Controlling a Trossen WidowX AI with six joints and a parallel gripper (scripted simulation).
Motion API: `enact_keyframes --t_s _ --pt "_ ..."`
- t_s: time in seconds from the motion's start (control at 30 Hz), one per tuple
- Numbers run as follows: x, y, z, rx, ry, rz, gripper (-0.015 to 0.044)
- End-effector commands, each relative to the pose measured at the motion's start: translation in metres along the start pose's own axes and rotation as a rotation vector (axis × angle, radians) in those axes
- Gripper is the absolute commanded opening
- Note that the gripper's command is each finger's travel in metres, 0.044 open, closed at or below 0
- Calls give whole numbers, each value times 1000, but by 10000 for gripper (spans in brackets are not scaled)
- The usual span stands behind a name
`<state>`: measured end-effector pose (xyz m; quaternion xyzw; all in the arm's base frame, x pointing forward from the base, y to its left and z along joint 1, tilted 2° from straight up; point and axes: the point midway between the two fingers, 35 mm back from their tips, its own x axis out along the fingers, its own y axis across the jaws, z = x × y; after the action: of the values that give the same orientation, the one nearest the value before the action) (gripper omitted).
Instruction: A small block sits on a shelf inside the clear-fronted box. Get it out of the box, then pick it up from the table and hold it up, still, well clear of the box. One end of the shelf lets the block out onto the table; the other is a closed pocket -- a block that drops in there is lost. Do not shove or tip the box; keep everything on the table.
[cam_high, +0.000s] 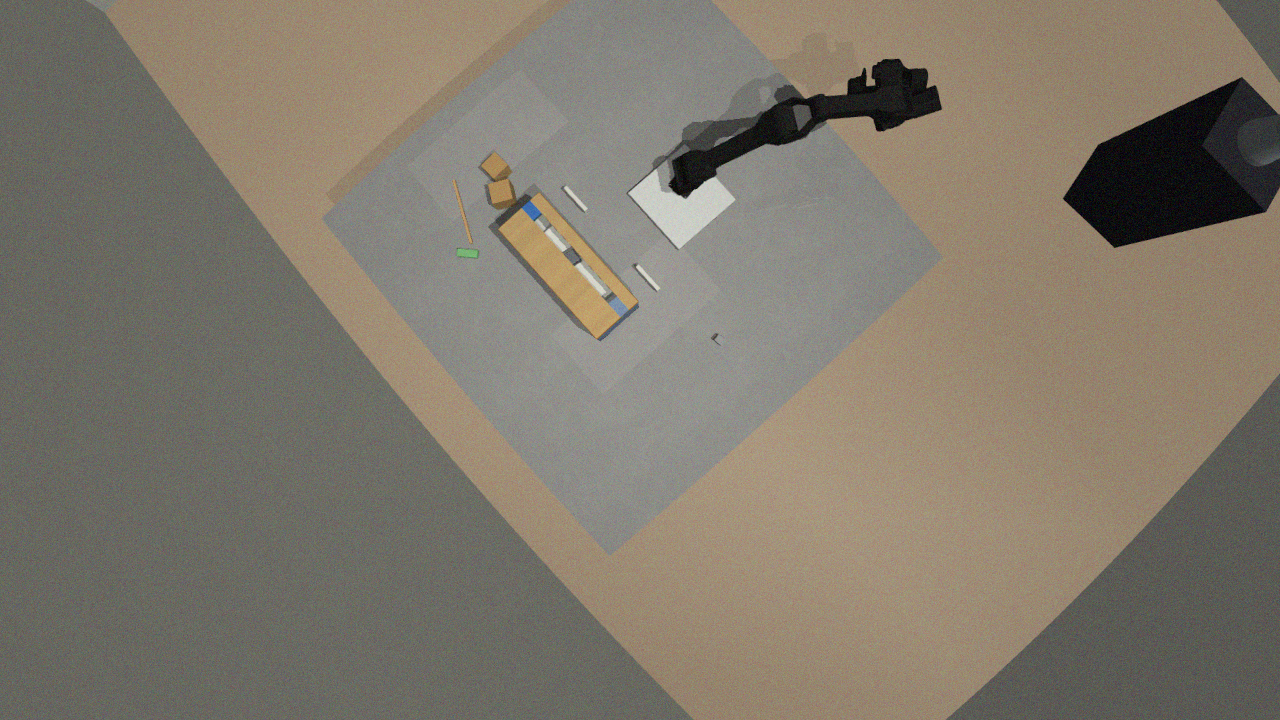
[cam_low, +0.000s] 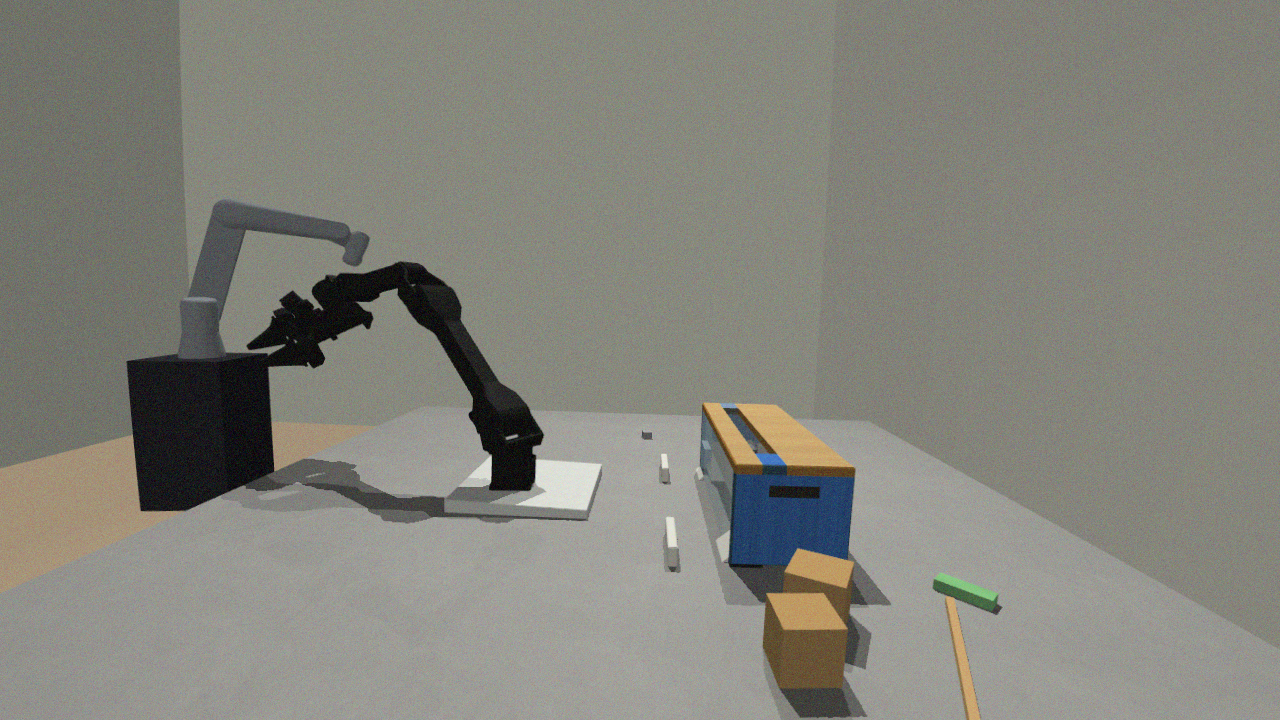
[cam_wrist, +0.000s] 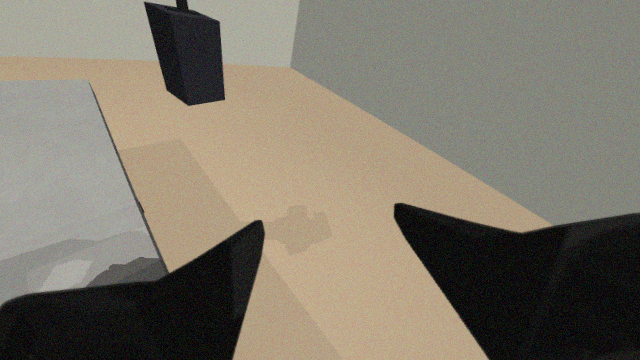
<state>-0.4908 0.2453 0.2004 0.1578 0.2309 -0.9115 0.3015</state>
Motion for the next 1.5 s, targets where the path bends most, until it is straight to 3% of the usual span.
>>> enact_keyframes --t_s 0.0,0.37,0.67,1.1,1.47 --pt "-59 -13 -41 94 119 -106 400" --pt "-202 -12 -113 319 403 -384 400" --pt "-335 38 -170 518 610 -574 400" --pt "-499 183 -209 911 905 -792 400" --pt "-579 342 -190 1282 1108 -911 400"
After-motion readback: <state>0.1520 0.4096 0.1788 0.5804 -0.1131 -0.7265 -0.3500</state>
